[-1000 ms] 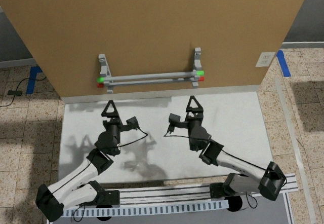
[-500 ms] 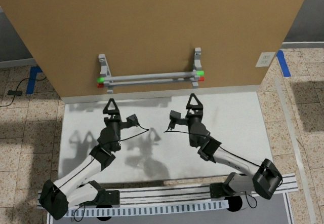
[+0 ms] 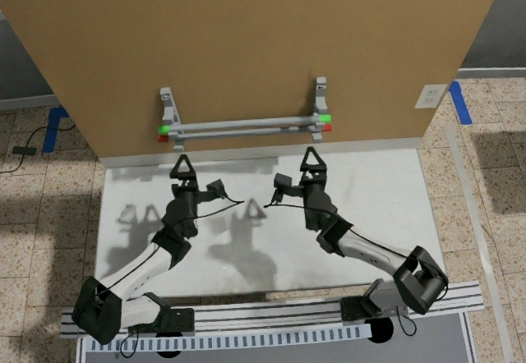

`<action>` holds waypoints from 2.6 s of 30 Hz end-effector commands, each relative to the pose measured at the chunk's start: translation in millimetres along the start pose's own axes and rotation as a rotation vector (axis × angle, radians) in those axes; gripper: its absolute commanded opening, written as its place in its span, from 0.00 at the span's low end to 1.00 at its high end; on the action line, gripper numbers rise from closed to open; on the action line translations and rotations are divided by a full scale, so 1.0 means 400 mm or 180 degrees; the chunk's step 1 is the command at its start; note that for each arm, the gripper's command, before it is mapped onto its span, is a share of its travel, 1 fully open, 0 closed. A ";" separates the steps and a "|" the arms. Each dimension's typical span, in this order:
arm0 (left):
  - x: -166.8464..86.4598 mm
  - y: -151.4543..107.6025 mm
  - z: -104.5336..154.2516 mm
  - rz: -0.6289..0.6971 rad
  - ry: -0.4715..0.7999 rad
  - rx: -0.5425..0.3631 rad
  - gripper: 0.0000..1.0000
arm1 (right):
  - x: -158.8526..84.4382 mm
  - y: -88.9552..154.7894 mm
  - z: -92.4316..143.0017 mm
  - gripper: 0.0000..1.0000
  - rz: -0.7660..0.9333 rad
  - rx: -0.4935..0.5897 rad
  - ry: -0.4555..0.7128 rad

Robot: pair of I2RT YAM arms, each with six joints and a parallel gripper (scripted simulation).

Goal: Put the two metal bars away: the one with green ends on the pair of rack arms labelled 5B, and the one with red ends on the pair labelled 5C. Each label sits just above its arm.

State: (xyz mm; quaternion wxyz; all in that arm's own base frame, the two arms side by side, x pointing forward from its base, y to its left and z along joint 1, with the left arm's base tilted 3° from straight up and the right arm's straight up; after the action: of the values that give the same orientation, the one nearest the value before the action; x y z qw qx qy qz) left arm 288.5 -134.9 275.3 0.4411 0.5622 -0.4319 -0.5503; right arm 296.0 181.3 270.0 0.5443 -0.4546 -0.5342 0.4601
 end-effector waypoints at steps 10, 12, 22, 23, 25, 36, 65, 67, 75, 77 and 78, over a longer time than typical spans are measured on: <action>0.017 -0.041 -0.057 0.0091 -0.0061 0.0115 1.00 | -0.008 0.056 -0.063 1.00 -0.0013 -0.0033 -0.0046; 0.019 -0.050 -0.069 0.0091 -0.0061 0.0115 1.00 | -0.009 0.065 -0.074 1.00 -0.0013 -0.0033 -0.0046; 0.028 -0.087 -0.114 0.0091 -0.0061 0.0115 1.00 | -0.015 0.104 -0.119 1.00 -0.0013 -0.0033 -0.0046; 0.024 -0.086 -0.114 0.0091 -0.0061 0.0115 1.00 | -0.018 0.101 -0.119 1.00 -0.0013 -0.0033 -0.0046; 0.018 -0.083 -0.114 0.0091 -0.0061 0.0115 1.00 | -0.023 0.096 -0.119 1.00 -0.0013 -0.0033 -0.0046; -0.017 -0.066 -0.114 0.0091 -0.0061 0.0115 1.00 | -0.053 0.068 -0.120 1.00 -0.0013 -0.0033 -0.0046; -0.068 -0.042 -0.114 0.0091 -0.0061 0.0115 1.00 | -0.095 0.027 -0.120 1.00 -0.0013 -0.0033 -0.0046; -0.068 -0.042 -0.114 0.0091 -0.0061 0.0115 1.00 | -0.095 0.027 -0.120 1.00 -0.0013 -0.0033 -0.0046; -0.068 -0.042 -0.114 0.0091 -0.0061 0.0115 1.00 | -0.095 0.027 -0.120 1.00 -0.0013 -0.0033 -0.0046; -0.068 -0.042 -0.114 0.0091 -0.0061 0.0115 1.00 | -0.095 0.027 -0.120 1.00 -0.0013 -0.0033 -0.0046; -0.068 -0.042 -0.114 0.0091 -0.0061 0.0115 1.00 | -0.095 0.027 -0.120 1.00 -0.0013 -0.0033 -0.0046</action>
State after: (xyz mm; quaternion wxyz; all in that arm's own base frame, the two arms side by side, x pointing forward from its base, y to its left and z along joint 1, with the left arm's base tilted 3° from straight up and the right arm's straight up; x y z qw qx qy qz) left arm 333.6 -102.4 252.8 0.4376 0.5584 -0.4398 -0.5507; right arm 345.6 147.3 248.7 0.5417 -0.4522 -0.5406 0.4581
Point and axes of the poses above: on each arm, the point where the finger pads meet when closed, its own z axis back along the fingers, its own y axis across the jaws, x = y × z, the point moved 7 cm from there along z, back along the fingers, and after that the axes turned 10 degrees about -z, right-handed, at the moved point
